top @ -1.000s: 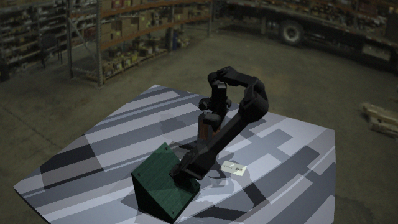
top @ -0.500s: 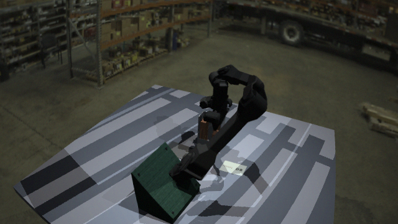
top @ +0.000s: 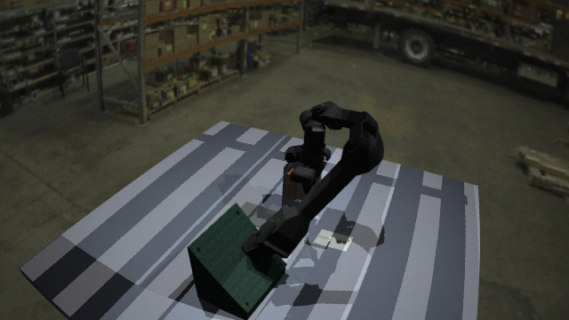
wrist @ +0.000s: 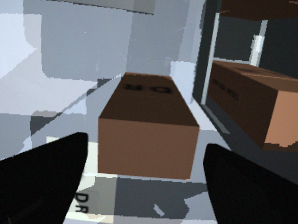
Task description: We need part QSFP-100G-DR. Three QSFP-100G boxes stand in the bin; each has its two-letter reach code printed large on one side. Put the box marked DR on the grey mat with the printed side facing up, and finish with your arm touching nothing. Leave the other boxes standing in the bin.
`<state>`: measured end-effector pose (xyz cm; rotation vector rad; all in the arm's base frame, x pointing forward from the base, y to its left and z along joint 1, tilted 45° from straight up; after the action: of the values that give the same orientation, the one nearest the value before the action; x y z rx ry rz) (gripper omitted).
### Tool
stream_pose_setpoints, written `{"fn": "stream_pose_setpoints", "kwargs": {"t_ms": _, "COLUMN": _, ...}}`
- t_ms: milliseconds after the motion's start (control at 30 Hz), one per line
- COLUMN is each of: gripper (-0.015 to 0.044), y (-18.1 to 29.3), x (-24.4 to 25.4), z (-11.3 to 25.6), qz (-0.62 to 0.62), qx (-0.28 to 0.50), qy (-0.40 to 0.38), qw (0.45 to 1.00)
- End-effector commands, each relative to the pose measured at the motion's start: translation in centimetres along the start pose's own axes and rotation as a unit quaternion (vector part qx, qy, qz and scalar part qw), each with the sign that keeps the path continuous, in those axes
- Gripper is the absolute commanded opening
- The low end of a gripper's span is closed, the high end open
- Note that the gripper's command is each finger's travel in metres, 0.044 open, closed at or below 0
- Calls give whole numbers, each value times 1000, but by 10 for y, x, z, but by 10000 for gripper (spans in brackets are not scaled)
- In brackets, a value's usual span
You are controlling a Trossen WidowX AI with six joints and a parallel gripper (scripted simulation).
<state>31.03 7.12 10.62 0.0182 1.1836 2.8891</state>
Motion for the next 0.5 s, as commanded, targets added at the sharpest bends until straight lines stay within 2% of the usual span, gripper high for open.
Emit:
{"fn": "stream_pose_setpoints", "kwargs": {"t_ms": 0, "gripper": 242, "y": 1, "x": 0, "z": -6, "qz": 1, "qx": 2, "qy": 1, "qw": 1000}}
{"fn": "stream_pose_setpoints", "kwargs": {"t_ms": 133, "gripper": 242, "y": 1, "x": 0, "z": -10, "qz": 1, "qx": 2, "qy": 1, "qw": 1000}}
{"fn": "stream_pose_setpoints", "kwargs": {"t_ms": 467, "gripper": 175, "y": 0, "x": 0, "z": -7, "qz": 0, "qx": 0, "qy": -1, "qw": 1000}}
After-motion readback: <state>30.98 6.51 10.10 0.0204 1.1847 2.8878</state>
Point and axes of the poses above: the point midway between the two fingers, 35 mm back from their tips, its own z axis back along the fingers, its own x axis across the jaws, y = z × x, the point moved 8 cm from there along z, back along the fingers, and after that the axes turned 1 degree about -z, right-handed, at the moved point
